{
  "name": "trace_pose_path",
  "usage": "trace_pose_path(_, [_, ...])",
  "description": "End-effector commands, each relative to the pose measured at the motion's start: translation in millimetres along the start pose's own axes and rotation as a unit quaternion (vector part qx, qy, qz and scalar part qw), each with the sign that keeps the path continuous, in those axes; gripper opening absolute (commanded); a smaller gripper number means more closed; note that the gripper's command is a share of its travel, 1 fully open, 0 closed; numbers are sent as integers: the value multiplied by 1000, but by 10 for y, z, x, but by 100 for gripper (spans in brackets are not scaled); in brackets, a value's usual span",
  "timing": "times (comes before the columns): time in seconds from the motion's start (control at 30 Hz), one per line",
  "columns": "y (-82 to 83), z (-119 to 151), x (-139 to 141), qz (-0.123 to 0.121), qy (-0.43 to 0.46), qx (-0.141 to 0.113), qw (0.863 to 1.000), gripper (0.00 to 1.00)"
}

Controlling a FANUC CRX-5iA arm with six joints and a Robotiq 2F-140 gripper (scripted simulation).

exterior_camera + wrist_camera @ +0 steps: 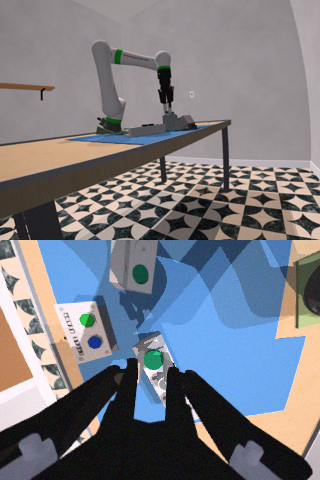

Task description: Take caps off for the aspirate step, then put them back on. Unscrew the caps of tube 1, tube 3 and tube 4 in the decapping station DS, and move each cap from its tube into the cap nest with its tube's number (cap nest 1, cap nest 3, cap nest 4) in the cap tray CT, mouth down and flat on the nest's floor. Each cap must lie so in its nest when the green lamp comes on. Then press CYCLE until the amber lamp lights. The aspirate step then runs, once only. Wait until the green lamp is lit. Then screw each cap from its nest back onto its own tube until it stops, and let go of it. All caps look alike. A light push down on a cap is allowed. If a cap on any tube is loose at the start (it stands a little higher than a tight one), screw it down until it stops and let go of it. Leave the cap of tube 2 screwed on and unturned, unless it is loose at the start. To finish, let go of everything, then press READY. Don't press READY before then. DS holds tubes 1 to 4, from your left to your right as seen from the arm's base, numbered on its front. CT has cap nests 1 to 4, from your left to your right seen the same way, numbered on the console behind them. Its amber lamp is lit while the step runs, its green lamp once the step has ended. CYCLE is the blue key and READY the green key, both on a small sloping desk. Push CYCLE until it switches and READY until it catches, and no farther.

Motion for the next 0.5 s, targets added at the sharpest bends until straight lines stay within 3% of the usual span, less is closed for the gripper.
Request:
trace_pose_path(0.0, [0,0,0,0,0,0,1000,0])
trace_pose_path(0.07, [0,0,0,0,0,0,1000,0])
trace_pose_path(0.2, [2,0,0,0,100,0,995,0])
trace_pose_path(0.33, [3,0,0,0,199,0,980,0])
trace_pose_path(0.4, [3,0,0,0,199,0,980,0])
trace_pose_path(0.47, [3,0,0,0,247,0,969,0])
Point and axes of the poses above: the point where the finger pads meet when closed, its own y axis back along the fingers, its own x axis across the jaws, z = x × y, the point moved 9 cm from there along y, back along the fingers, and after that the axes turned 3 degrees about y, right-handed, at the moved point
